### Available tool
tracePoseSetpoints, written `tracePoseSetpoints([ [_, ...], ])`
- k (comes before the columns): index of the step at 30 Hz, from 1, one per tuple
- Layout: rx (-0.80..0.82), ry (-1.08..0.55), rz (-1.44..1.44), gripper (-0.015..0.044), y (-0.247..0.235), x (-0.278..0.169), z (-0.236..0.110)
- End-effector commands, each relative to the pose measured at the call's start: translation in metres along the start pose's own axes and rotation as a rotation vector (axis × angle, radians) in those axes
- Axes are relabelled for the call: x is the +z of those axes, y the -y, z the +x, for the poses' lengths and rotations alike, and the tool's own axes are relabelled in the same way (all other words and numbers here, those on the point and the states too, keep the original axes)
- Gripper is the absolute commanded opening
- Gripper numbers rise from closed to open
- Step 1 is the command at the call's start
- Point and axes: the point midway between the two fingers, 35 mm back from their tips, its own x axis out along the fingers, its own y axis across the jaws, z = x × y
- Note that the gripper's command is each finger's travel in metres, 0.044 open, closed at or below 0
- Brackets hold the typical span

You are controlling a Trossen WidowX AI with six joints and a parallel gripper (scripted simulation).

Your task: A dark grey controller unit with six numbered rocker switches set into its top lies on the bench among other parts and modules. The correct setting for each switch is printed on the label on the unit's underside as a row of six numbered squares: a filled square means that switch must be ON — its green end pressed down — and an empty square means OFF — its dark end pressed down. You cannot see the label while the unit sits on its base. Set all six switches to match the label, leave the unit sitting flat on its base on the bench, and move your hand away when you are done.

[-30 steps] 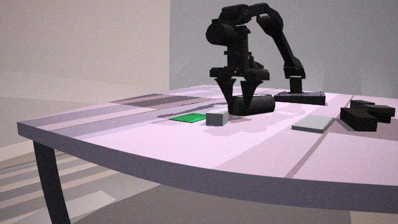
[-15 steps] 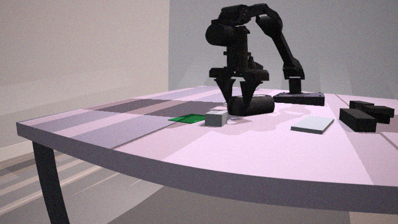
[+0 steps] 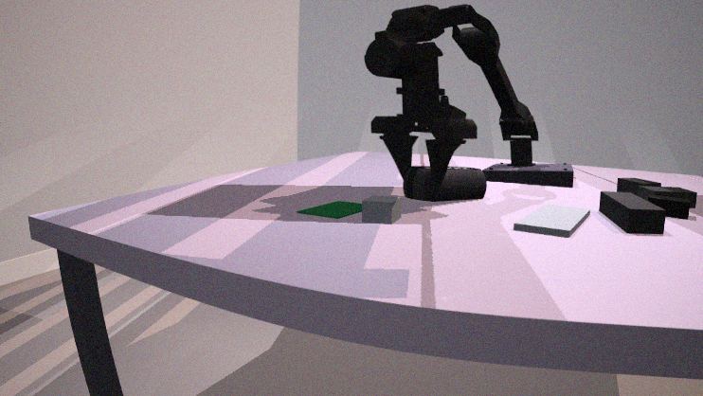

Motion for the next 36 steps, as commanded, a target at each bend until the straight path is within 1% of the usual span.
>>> tracePoseSetpoints([
  [1, -0.002, -0.006, -0.001, 0.0335, 0.0, 0.001, -0.007],
  [36, -0.002, -0.006, -0.001, 0.0335, 0.001, 0.009, -0.025],
])
